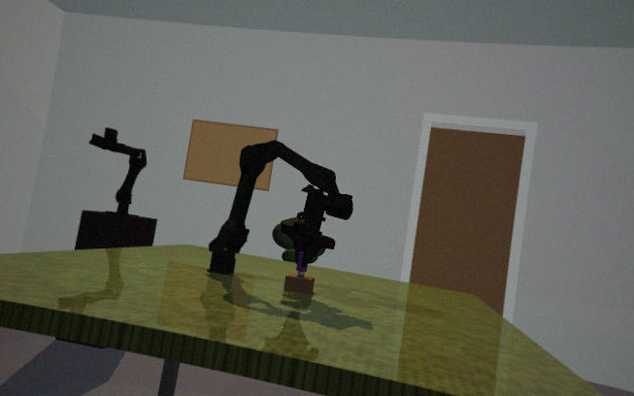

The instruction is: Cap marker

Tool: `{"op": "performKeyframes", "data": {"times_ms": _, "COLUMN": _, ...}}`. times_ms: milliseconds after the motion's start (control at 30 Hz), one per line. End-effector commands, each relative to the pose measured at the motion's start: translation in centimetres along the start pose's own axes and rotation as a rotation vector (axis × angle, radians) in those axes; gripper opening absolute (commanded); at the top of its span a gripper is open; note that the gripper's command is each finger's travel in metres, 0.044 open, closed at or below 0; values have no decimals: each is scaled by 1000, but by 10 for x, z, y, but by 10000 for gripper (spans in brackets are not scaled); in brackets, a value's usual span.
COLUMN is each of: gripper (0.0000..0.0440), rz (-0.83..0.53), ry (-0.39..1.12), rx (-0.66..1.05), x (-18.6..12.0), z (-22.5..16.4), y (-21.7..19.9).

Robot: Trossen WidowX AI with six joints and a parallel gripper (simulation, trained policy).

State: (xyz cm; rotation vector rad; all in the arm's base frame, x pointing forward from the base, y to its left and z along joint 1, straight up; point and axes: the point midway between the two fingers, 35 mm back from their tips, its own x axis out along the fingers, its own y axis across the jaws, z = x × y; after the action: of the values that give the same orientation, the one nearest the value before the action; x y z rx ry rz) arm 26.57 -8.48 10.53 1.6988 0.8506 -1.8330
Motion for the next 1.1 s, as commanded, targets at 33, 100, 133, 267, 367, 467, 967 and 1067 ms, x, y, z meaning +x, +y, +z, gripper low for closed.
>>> {"op": "performKeyframes", "data": {"times_ms": 33, "gripper": 136, "rz": -36, "ry": -49, "rx": 0, "x": 17, "z": 9, "y": -3}}
{"op": "performKeyframes", "data": {"times_ms": 100, "gripper": 138, "rz": -35, "ry": -49, "rx": 0, "x": 17, "z": 9, "y": -2}}
{"op": "performKeyframes", "data": {"times_ms": 133, "gripper": 139, "rz": -35, "ry": -49, "rx": -1, "x": 17, "z": 9, "y": -2}}
{"op": "performKeyframes", "data": {"times_ms": 267, "gripper": 143, "rz": -30, "ry": -52, "rx": -7, "x": 17, "z": 9, "y": -2}}
{"op": "performKeyframes", "data": {"times_ms": 367, "gripper": 146, "rz": -21, "ry": -51, "rx": -16, "x": 18, "z": 10, "y": 0}}
{"op": "performKeyframes", "data": {"times_ms": 467, "gripper": 168, "rz": -25, "ry": -48, "rx": -21, "x": 17, "z": 11, "y": -4}}
{"op": "performKeyframes", "data": {"times_ms": 967, "gripper": 440, "rz": -11, "ry": -37, "rx": -32, "x": 9, "z": 16, "y": -17}}
{"op": "performKeyframes", "data": {"times_ms": 1067, "gripper": 440, "rz": 15, "ry": -28, "rx": -28, "x": 2, "z": 16, "y": -16}}
